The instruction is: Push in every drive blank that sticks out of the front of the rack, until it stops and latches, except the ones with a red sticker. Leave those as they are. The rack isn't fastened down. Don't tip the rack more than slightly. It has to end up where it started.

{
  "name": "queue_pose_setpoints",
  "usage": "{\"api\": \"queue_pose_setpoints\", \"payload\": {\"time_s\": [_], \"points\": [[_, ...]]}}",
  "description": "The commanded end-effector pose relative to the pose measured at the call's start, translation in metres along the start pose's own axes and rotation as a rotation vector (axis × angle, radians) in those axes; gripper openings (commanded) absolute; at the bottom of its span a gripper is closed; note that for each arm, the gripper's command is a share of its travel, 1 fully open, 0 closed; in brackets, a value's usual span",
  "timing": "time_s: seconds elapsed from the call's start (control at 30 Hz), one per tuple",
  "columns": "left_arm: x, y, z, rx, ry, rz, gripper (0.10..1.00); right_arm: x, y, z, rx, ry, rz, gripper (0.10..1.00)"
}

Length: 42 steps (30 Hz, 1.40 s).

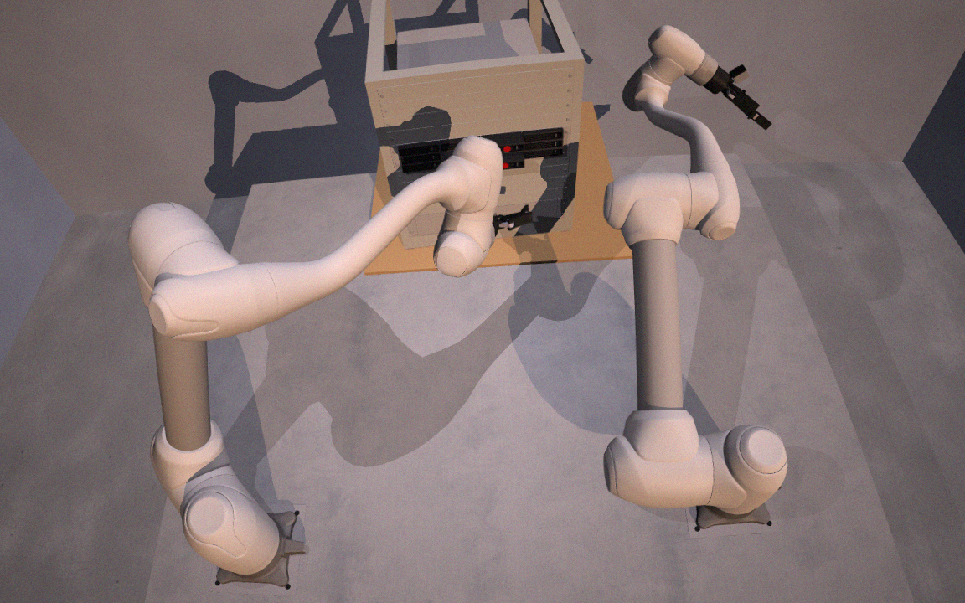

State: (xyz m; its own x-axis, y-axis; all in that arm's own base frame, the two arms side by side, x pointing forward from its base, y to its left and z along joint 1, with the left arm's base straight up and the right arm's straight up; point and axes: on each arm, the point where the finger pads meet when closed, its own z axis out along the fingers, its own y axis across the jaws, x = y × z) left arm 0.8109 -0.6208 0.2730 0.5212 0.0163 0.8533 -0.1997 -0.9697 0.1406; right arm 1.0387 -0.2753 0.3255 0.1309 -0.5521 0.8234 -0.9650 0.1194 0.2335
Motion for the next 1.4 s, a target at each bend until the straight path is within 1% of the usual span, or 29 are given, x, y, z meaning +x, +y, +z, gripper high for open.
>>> {"api": "queue_pose_setpoints", "payload": {"time_s": [0.0,0.63,0.83,0.93,1.03,1.1,1.23,1.37], "points": [[0.001,0.000,-0.001,-0.001,0.002,-0.001,1.000,0.002,0.001,-0.001,0.001,0.000,0.002,1.000],[0.001,0.000,-0.001,-0.001,0.002,-0.001,1.000,0.002,0.001,-0.001,0.001,-0.001,0.002,1.000],[0.001,0.000,-0.001,-0.001,0.002,-0.001,1.000,0.004,0.003,0.006,-0.005,-0.006,-0.006,1.000],[0.001,0.000,-0.001,-0.001,0.002,-0.001,1.000,0.007,0.005,0.015,-0.012,-0.014,-0.016,1.000],[0.001,0.000,-0.001,-0.001,0.002,-0.001,1.000,0.012,0.009,0.029,-0.024,-0.026,-0.032,1.000],[0.001,0.000,-0.001,-0.001,0.002,-0.001,1.000,0.012,0.009,0.029,-0.024,-0.026,-0.032,1.000],[0.001,0.000,-0.001,-0.001,0.002,-0.001,1.000,0.021,0.018,0.057,-0.046,-0.051,-0.063,1.000],[0.001,0.000,-0.001,-0.001,0.002,-0.001,1.000,0.032,0.032,0.095,-0.076,-0.087,-0.105,1.000]]}}
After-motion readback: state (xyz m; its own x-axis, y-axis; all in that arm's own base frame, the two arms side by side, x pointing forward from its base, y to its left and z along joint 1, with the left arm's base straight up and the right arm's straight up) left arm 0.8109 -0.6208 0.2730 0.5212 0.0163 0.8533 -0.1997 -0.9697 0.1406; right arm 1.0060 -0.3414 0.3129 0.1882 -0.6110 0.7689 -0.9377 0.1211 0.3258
